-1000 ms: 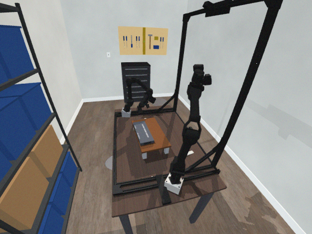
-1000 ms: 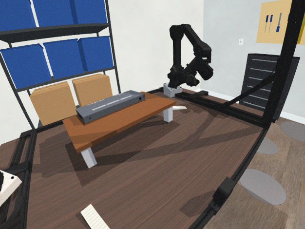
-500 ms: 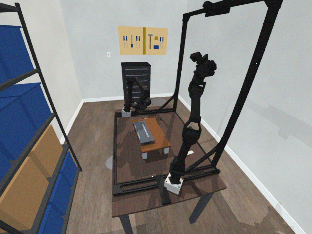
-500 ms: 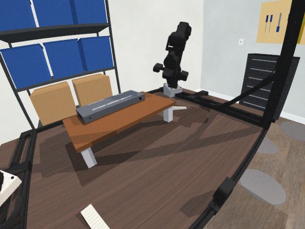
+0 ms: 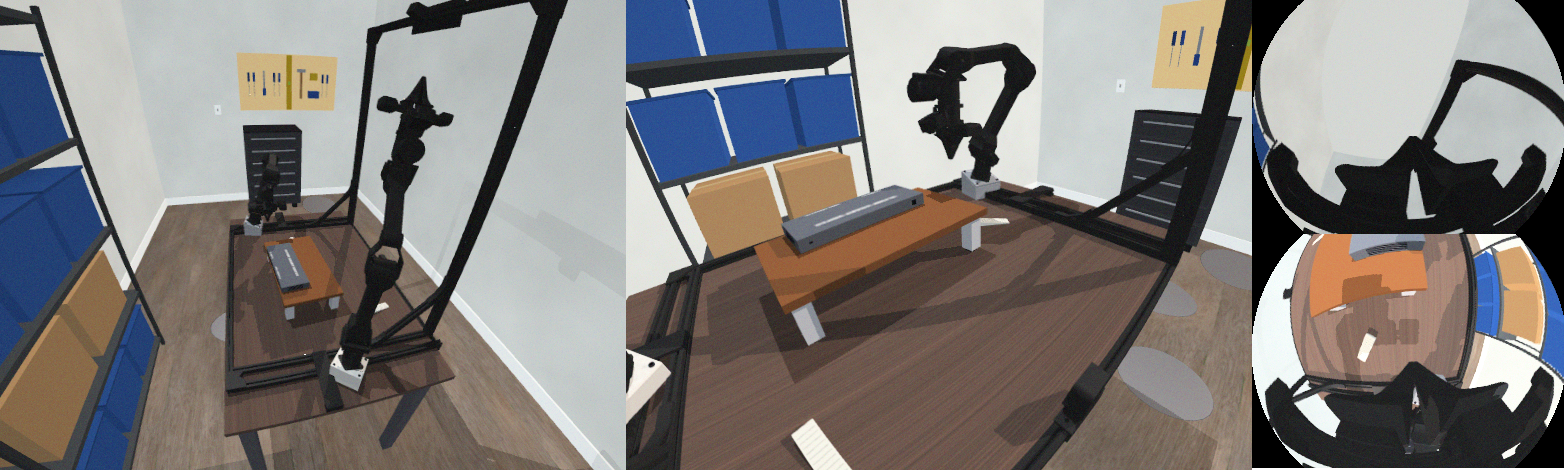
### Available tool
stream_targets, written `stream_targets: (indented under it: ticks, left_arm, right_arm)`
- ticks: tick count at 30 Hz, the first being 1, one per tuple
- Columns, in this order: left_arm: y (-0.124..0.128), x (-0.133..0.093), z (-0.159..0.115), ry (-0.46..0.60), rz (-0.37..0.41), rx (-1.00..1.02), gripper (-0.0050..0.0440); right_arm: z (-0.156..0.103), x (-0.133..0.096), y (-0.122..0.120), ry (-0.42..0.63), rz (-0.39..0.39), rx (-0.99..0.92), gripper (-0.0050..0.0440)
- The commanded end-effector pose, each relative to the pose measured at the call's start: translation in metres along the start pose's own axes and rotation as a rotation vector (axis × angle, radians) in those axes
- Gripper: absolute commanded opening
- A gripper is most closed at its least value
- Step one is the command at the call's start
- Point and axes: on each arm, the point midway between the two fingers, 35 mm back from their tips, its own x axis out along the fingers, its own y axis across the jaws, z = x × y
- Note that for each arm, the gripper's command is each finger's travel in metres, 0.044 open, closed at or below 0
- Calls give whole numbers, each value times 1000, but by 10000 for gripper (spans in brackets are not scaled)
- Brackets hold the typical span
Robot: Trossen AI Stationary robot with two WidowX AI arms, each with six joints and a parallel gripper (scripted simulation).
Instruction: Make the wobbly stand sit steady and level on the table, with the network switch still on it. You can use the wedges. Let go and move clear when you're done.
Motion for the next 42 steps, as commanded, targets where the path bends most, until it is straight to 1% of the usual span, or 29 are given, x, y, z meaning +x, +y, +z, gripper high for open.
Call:
stream_targets:
  ticks: [1, 2, 12, 18, 25, 29, 30, 35, 36, 42]
  left_arm:
    - [1, 4, -9, -9, 8, -37, 0]
    - [-1, -1, -4, 7, -1, 0, 0]
    - [8, 5, 11, -91, 42, -130, 0]
    - [8, 5, 11, -91, 42, -130, 0]
    - [18, 5, 13, -78, -11, 433, 0]
    - [24, 5, 16, -74, -33, 714, 0]
    - [24, 5, 16, -73, -43, 755, 0]
    - [24, 5, 16, -73, -43, 755, 0]
    - [22, 5, 17, -80, 5, 719, 0]
    - [24, 5, 17, -76, -32, 816, 0]
  right_arm:
    - [2, -2, -1, -2, 35, 12, 0]
    - [-1, 1, 1, 4, -12, -8, 0]
    - [-1, 1, 1, 4, -12, -8, 0]
    - [-1, 1, 1, 4, -12, -8, 0]
    - [0, 0, 1, 3, -9, -11, 0]
    - [0, 0, 1, 3, -9, -11, 0]
    - [0, 0, 1, 3, -9, -11, 0]
    - [0, 0, 1, 3, -9, -11, 0]
    - [0, 0, 1, 3, -9, -11, 0]
    - [0, 0, 1, 3, -9, -11, 0]
